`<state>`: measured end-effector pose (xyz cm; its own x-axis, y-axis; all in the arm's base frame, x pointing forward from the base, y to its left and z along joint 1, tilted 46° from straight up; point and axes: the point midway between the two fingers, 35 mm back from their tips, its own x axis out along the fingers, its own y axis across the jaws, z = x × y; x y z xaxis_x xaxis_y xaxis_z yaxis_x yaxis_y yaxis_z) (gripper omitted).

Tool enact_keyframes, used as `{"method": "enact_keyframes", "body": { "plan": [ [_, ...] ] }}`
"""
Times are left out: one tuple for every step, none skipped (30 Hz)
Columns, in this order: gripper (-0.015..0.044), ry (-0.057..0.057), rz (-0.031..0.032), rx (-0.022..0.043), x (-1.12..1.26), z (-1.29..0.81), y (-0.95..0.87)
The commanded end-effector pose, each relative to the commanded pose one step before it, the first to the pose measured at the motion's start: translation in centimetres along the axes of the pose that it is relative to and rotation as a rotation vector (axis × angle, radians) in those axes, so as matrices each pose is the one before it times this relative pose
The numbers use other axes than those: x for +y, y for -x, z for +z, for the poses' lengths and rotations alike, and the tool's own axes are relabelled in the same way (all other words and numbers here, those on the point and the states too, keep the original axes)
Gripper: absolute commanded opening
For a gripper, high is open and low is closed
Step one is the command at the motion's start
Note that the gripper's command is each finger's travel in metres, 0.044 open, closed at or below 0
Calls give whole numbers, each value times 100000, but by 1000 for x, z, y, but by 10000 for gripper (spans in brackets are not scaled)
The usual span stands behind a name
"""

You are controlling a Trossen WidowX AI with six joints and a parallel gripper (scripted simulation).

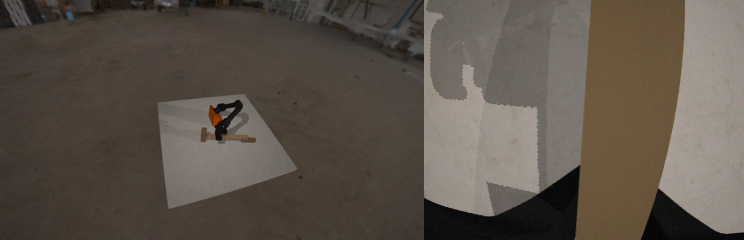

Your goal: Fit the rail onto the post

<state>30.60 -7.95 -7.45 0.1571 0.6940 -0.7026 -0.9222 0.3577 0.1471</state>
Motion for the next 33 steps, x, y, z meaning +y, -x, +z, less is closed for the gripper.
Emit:
{"method": "enact_keyframes", "body": {
  "plan": [
    [0,142,-284,245,-108,-186,165],
    [0,0,-1,2,-1,-31,11],
    [0,0,-1,2,-1,-31,10],
    [0,0,-1,2,0,-31,10],
    [0,0,-1,2,0,-31,9],
    [0,0,-1,2,0,-31,8],
    [0,0,-1,2,0,-31,7],
    [0,0,-1,2,0,-31,6],
    [0,0,-1,2,0,-32,5],
    [0,0,-1,2,0,-32,3],
    [0,0,-1,2,0,-32,2],
    [0,0,-1,2,0,-32,0],
    [0,0,-1,2,0,-32,-1],
    [0,0,-1,2,0,-32,-2],
    [0,0,-1,2,0,-32,-3],
    [0,0,-1,2,0,-32,-4],
    [0,0,-1,2,0,-32,-5],
    [0,0,-1,1,0,-32,-6],
    [0,0,-1,1,1,-32,-7],
    [0,0,-1,1,1,-32,-7],
    [0,0,0,1,1,-32,-8],
    [0,0,0,1,1,-32,-9],
    [0,0,0,1,1,-31,-9],
    [0,0,0,1,1,-31,-10],
    [0,0,0,1,1,-31,-10],
    [0,0,0,1,1,-31,-10],
    [0,0,0,1,1,-31,-10],
    [0,0,0,1,1,-30,-10],
    [0,0,0,1,0,-30,-10],
    [0,0,-1,1,0,-32,-10],
    [0,0,-1,1,0,-32,-9],
    [0,0,-1,1,0,-31,-8],
    [0,0,-1,1,0,-31,-6]
  ]
}}
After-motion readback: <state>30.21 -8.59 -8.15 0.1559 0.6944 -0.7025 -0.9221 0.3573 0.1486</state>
